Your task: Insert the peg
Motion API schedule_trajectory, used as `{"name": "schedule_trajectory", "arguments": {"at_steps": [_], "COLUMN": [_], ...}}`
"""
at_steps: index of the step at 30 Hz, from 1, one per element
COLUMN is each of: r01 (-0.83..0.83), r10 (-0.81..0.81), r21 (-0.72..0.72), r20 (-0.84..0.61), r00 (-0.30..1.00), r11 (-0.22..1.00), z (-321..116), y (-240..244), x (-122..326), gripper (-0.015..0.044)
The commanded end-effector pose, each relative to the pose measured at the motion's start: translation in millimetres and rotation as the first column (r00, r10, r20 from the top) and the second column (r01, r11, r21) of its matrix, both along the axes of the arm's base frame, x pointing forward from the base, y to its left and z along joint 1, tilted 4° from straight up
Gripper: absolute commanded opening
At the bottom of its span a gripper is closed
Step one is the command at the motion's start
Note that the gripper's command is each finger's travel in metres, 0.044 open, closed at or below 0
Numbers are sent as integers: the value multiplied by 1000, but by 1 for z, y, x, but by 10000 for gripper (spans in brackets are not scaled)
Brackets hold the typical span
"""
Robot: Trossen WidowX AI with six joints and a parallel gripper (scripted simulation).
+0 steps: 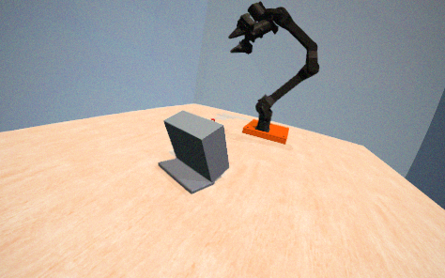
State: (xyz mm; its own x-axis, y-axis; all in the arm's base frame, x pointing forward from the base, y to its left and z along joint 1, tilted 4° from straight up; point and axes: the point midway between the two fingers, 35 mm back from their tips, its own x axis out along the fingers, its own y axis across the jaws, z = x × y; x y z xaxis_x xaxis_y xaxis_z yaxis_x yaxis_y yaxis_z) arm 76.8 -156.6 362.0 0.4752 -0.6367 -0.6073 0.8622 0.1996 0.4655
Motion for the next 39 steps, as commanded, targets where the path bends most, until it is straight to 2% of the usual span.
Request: {"name": "schedule_trajectory", "arguments": {"at_steps": [1, 19, 39], "r01": [-3, -56, -72], "r10": [3, 61, 121], "r21": [54, 275, 464], "r20": [4, -9, -77], "r00": [1000, 998, 990], "r11": [999, 960, 883], "z": [-9, -52, -105], "y": [-10, -34, -38], "x": [5, 44, 99], "gripper": [440, 440, 440]}}
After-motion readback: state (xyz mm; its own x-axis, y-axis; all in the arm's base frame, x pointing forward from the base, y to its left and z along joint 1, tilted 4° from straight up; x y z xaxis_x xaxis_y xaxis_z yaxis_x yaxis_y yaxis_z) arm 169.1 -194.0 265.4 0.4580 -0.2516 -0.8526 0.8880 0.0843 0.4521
